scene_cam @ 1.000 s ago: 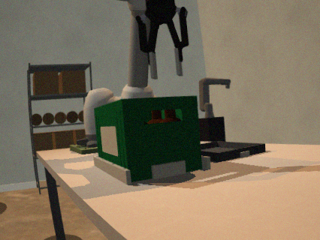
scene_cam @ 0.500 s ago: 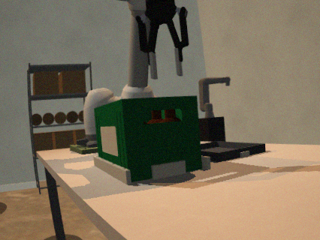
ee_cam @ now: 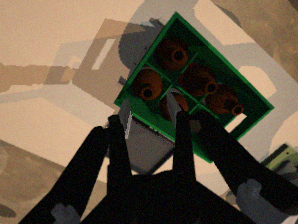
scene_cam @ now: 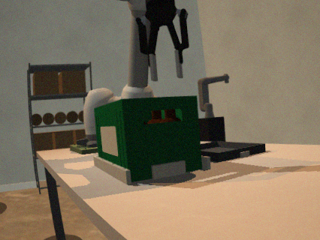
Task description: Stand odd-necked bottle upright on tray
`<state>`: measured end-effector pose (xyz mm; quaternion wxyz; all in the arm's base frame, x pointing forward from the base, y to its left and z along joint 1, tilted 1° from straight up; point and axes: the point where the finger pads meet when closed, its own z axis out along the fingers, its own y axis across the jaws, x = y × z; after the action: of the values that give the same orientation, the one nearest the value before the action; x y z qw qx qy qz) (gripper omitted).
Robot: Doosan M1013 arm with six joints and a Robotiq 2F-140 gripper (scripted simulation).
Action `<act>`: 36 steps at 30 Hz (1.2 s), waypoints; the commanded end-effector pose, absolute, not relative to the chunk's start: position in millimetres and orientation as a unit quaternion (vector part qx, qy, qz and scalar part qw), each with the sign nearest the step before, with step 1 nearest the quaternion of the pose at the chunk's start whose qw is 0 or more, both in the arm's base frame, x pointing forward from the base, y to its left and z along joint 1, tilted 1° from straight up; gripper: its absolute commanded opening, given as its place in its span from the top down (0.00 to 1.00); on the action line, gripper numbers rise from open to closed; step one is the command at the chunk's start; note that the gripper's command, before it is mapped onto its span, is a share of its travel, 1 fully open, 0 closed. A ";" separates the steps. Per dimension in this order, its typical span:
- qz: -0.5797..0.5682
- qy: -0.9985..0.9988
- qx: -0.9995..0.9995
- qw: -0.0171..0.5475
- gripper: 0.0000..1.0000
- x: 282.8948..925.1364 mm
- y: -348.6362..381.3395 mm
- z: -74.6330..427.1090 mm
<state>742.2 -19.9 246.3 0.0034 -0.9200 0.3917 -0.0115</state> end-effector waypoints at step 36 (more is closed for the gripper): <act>-0.012 0.392 -0.920 0.004 0.62 743.2 -20.0 209.1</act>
<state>743.2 -20.0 210.4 0.0034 -0.9200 0.3917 -0.0115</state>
